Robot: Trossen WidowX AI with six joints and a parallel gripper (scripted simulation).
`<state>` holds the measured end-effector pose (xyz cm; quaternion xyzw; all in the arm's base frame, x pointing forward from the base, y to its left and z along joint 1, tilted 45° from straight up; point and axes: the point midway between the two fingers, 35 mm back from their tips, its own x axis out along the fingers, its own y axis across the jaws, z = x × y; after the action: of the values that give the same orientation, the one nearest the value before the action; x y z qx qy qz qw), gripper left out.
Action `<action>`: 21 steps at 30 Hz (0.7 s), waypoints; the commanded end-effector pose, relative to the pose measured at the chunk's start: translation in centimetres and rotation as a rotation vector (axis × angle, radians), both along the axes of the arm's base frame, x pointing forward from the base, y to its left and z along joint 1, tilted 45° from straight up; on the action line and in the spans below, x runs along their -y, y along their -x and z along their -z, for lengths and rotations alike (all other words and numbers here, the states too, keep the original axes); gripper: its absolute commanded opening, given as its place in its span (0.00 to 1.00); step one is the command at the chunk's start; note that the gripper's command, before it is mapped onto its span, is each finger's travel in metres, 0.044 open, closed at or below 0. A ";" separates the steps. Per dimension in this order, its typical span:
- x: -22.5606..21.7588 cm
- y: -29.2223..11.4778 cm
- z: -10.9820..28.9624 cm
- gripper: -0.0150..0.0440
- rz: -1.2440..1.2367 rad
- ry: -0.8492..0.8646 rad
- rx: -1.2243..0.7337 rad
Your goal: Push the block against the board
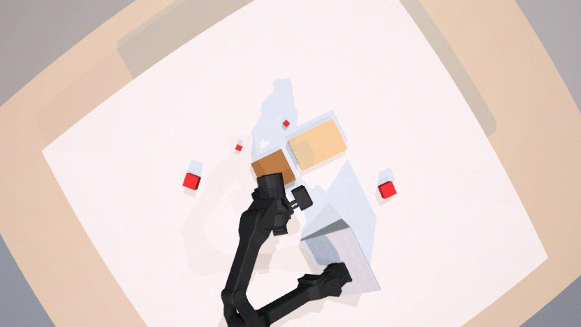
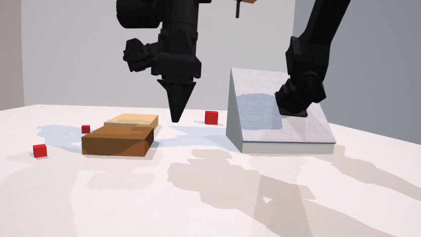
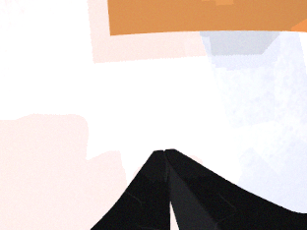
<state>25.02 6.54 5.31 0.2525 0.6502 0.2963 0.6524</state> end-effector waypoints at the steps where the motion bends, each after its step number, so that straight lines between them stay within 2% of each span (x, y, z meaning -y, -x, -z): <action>1: 1.9 -1.7 1.5 0.25 0.013 0.009 -0.017; 7: 2.2 -2.1 2.1 0.25 0.014 0.010 -0.019; 12: -1.4 -1.9 5.6 0.25 0.014 0.007 -0.019; 21: -1.6 -2.0 5.7 0.25 0.014 0.006 -0.019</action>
<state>27.03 7.81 -0.16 0.2543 0.6550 0.2861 0.6515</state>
